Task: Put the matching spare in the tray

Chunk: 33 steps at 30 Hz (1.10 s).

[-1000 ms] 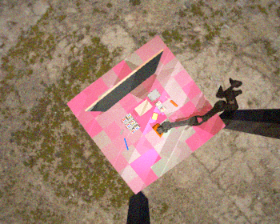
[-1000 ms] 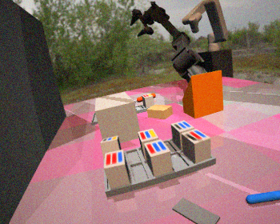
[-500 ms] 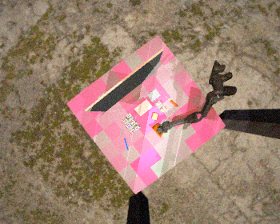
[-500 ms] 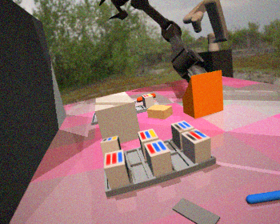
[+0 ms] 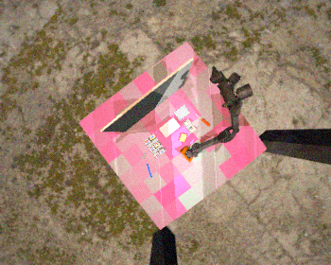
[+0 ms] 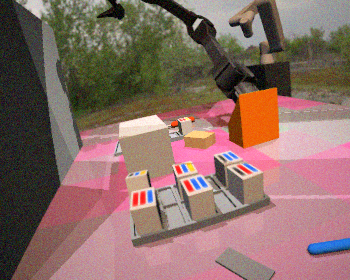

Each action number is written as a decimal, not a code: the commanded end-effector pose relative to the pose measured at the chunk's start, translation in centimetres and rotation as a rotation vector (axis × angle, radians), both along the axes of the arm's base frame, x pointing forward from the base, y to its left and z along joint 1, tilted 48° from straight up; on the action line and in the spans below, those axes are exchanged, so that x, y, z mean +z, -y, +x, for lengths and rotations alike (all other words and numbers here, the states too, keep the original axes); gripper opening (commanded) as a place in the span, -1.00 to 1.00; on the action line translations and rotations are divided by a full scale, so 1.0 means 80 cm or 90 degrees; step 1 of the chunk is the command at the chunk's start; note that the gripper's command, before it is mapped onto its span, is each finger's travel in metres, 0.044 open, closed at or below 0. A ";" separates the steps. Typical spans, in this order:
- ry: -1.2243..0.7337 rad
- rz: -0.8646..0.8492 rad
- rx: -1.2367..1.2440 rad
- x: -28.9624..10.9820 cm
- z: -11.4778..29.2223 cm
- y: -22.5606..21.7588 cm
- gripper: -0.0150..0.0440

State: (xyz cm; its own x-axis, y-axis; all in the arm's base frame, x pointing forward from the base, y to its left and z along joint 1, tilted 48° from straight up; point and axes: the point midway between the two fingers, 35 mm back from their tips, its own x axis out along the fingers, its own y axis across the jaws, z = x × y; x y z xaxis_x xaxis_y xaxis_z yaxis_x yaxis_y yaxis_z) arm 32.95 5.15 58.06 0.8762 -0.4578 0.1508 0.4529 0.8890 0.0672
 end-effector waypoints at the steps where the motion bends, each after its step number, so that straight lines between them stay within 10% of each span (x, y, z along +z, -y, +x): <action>1: -0.110 -0.033 0.023 -0.069 0.054 -0.032 1.00; 15: -0.528 -0.107 0.032 -0.334 0.130 -0.083 1.00; 27: -0.947 -0.156 -0.101 -0.541 0.069 -0.057 1.00; 33: -1.030 -0.170 -0.150 -0.568 0.047 -0.046 1.00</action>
